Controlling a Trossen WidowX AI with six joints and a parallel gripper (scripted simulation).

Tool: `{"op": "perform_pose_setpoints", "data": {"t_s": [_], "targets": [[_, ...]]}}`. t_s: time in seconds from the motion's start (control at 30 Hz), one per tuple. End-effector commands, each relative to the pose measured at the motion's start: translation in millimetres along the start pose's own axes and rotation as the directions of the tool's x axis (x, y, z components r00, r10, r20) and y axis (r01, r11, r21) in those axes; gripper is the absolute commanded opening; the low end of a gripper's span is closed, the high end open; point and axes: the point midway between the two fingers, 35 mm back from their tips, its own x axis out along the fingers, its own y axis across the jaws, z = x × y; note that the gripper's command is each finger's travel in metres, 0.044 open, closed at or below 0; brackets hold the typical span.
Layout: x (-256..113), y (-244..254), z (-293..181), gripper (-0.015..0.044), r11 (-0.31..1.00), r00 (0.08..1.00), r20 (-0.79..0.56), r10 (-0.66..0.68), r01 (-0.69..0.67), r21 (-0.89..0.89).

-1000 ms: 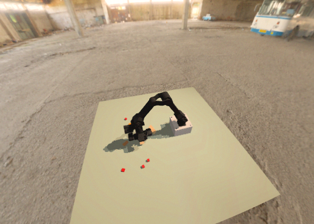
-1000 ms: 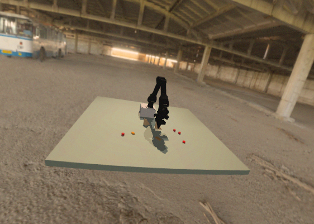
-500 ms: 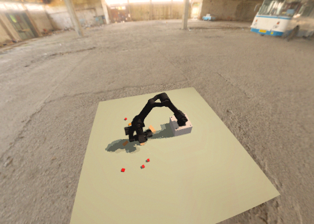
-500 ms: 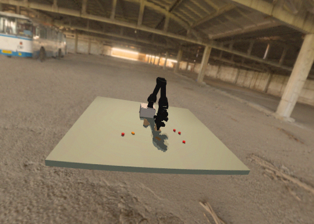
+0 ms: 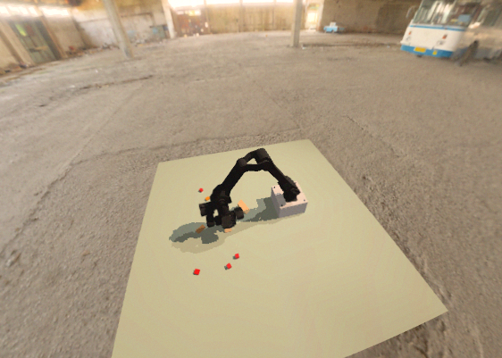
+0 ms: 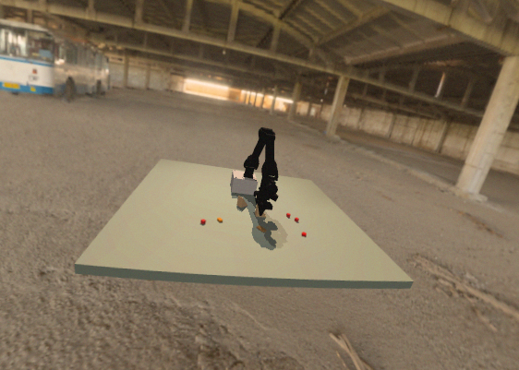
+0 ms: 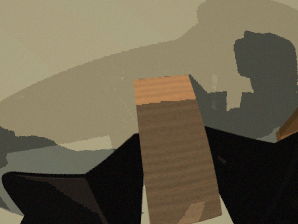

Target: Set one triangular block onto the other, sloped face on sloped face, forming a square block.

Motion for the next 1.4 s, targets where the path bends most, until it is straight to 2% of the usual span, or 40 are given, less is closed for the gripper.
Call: {"op": "perform_pose_setpoints", "data": {"t_s": [0.0,0.5,0.73,0.87,0.93,1.27,1.37], "targets": [[0,0,0,0.0052,1.000,1.000,0.000,0.000,0.000,0.000],[0,0,0,0.0440,1.000,1.000,0.000,0.000,0.000,0.000],[-2,0,0,0.0440,1.000,1.000,0.000,0.000,0.000,0.000],[-49,-1,0,0.0440,1.000,1.000,0.000,0.000,0.000,0.000],[-60,-1,0,0.0440,1.000,1.000,0.000,0.000,0.000,0.000],[-58,-4,0,0.0440,1.000,1.000,0.000,-0.016,0.016,0.004],[-61,-4,-13,0.0440,1.000,0.996,0.086,0.015,-0.015,0.001]]}}
